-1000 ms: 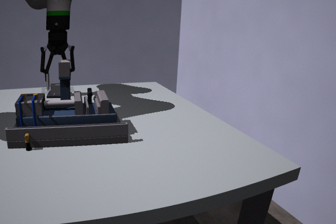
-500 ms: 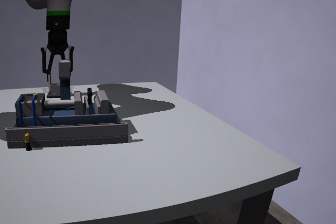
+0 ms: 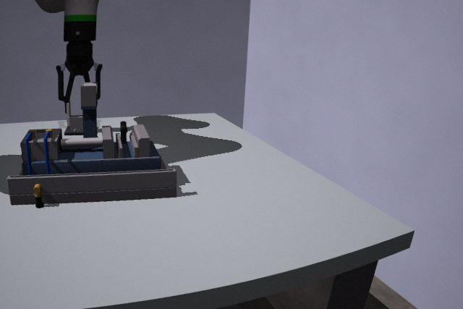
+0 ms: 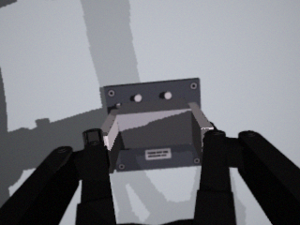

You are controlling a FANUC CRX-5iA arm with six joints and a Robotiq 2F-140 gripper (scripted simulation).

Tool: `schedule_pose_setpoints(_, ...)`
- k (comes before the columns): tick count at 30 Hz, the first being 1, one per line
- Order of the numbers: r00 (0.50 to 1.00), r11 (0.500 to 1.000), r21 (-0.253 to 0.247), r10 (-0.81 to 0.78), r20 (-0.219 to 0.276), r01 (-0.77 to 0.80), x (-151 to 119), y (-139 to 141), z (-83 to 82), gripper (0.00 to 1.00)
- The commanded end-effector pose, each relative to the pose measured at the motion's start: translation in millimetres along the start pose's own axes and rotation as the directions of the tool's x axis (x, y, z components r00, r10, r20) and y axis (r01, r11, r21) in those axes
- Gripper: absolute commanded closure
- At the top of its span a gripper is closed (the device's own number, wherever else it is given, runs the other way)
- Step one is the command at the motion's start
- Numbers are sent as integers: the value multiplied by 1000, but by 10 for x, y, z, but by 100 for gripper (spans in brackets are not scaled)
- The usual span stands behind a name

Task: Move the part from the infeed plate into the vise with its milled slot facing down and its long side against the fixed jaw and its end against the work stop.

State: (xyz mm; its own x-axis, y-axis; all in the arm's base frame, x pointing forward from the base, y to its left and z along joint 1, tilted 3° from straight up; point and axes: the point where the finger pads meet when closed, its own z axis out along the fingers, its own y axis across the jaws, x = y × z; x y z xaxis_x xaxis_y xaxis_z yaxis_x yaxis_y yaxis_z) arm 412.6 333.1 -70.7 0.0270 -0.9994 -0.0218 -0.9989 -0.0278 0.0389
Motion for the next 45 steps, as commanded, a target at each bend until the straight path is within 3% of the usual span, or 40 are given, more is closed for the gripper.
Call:
schedule_pose_setpoints(1, 1000, 1000, 0, 0, 0, 0, 0, 0, 0, 100)
schedule_pose_setpoints(26, 1000, 1000, 0, 0, 0, 0, 0, 0, -48, 100)
schedule_pose_setpoints(45, 1000, 1000, 0, 0, 0, 0, 0, 0, -440, 100)
